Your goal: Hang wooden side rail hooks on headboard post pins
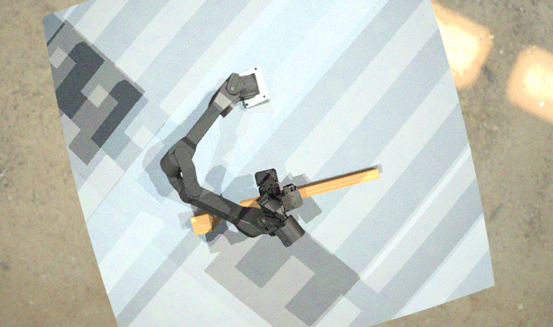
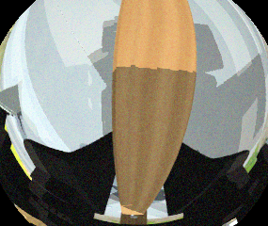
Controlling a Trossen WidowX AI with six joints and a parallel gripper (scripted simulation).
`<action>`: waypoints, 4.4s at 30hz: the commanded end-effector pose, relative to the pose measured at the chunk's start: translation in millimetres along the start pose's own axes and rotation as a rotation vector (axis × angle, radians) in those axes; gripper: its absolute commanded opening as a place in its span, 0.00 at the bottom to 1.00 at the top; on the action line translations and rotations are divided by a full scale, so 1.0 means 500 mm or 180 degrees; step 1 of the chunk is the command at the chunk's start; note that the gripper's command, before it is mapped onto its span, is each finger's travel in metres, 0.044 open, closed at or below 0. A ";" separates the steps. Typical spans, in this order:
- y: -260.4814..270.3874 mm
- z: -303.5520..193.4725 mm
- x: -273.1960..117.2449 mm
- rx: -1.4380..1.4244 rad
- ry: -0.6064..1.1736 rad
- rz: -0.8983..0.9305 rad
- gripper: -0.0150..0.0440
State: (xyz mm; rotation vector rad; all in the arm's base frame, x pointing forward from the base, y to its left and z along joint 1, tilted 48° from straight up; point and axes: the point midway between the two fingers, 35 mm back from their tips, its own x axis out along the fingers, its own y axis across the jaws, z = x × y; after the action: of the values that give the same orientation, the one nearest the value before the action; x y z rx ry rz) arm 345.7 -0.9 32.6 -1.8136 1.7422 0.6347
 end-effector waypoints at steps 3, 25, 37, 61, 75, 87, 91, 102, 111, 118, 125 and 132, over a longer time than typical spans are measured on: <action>-0.007 0.001 -0.013 0.0028 -0.0019 -0.0051 0.25; -0.006 0.001 -0.021 0.0028 -0.0020 -0.0051 0.25; -0.006 0.001 -0.025 0.0028 -0.0020 -0.0051 0.25; -0.006 0.001 -0.033 0.0028 -0.0020 -0.0051 0.25; -0.006 0.001 -0.037 0.0028 -0.0021 -0.0051 0.25; -0.006 0.001 -0.041 0.0027 -0.0021 -0.0051 0.25; -0.006 0.001 -0.043 0.0027 -0.0021 -0.0051 0.25; -0.008 -0.001 -0.041 0.0028 -0.0021 -0.0051 0.25; -0.010 -0.003 -0.039 0.0028 -0.0021 -0.0051 0.25; -0.012 -0.005 -0.039 0.0028 -0.0020 -0.0051 0.25; -0.013 -0.006 -0.040 0.0028 -0.0020 -0.0051 0.25; -0.015 -0.008 -0.041 0.0028 -0.0020 -0.0051 0.25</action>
State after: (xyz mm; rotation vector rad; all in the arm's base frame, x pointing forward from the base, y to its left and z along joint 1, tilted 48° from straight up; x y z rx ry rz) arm 347.4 8.0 44.9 -1.8152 1.7457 0.6384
